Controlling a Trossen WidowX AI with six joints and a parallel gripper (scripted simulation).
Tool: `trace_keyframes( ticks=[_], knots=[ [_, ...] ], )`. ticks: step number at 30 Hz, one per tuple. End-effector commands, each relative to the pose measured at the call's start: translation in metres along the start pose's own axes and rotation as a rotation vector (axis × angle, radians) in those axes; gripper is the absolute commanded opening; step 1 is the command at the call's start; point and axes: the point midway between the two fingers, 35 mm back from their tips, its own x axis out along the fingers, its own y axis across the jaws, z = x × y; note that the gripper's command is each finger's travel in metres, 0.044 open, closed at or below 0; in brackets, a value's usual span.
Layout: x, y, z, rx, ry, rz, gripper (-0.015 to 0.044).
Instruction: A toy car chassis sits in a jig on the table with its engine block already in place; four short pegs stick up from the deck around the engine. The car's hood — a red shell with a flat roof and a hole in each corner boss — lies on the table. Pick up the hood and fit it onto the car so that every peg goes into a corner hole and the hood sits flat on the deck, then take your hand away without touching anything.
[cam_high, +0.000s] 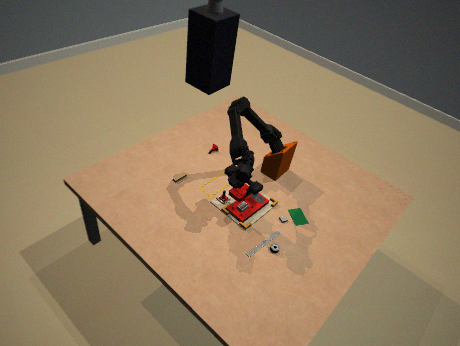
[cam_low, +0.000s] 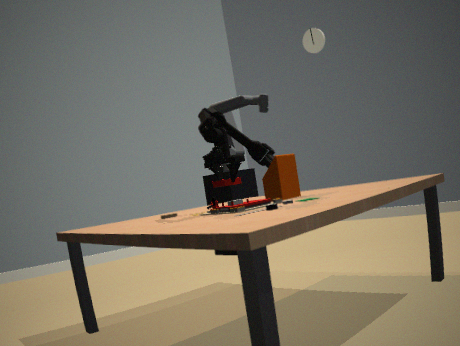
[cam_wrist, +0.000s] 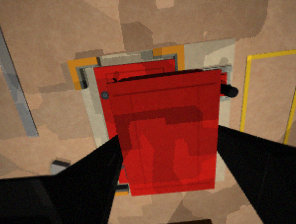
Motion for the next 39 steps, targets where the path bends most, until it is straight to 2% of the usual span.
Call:
trace_keyframes(
  ticks=[1, 11, 21, 39],
  knots=[
    [0.003, 0.013, -0.001, 0.01, 0.009, -0.004, 0.0],
    [0.007, 0.025, -0.001, 0.027, 0.008, -0.01, 0.0],
    [0.053, 0.027, -0.002, 0.027, 0.008, -0.012, 0.0],
    [0.054, 0.028, -0.002, 0.027, 0.008, -0.012, 0.0]
  ],
)
